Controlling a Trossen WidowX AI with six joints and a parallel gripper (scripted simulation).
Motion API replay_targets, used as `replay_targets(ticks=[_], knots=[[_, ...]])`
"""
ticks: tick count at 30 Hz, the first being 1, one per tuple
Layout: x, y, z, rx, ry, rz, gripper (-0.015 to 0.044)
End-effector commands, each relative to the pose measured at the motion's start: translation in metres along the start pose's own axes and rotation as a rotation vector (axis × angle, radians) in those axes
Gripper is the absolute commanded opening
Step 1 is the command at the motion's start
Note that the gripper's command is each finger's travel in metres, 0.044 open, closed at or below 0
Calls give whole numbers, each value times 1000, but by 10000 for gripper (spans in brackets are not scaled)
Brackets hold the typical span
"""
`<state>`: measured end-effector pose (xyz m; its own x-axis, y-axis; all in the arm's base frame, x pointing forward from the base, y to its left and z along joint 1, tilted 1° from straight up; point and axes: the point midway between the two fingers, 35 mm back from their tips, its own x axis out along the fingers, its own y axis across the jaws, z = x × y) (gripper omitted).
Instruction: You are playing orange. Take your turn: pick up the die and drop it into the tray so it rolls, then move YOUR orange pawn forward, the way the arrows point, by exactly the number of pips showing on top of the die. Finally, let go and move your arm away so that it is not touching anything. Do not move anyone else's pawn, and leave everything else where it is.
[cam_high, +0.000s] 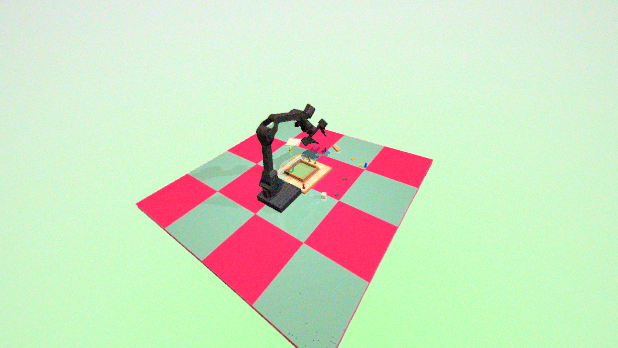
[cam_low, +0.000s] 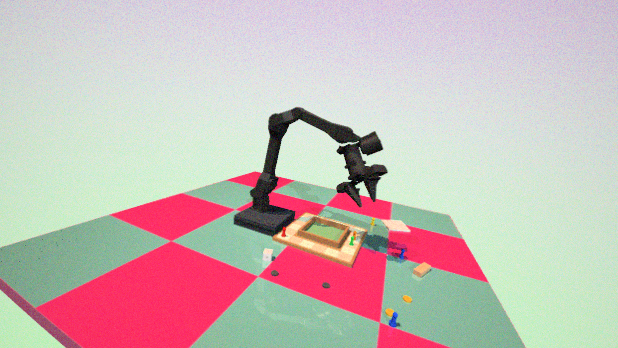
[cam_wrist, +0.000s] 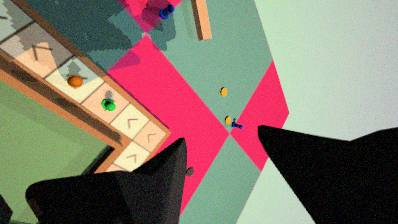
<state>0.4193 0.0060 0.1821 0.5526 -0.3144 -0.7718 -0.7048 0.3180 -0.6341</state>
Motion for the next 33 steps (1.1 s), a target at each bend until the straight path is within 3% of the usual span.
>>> replay_targets(ticks=[1,9,16,33], knots=[[29,16,-65,64,80,140,275],[53,65,-183,273,174,401,275],[45,132,-266,559,184,634,275],[55,153,-277,596,181,658,275]])
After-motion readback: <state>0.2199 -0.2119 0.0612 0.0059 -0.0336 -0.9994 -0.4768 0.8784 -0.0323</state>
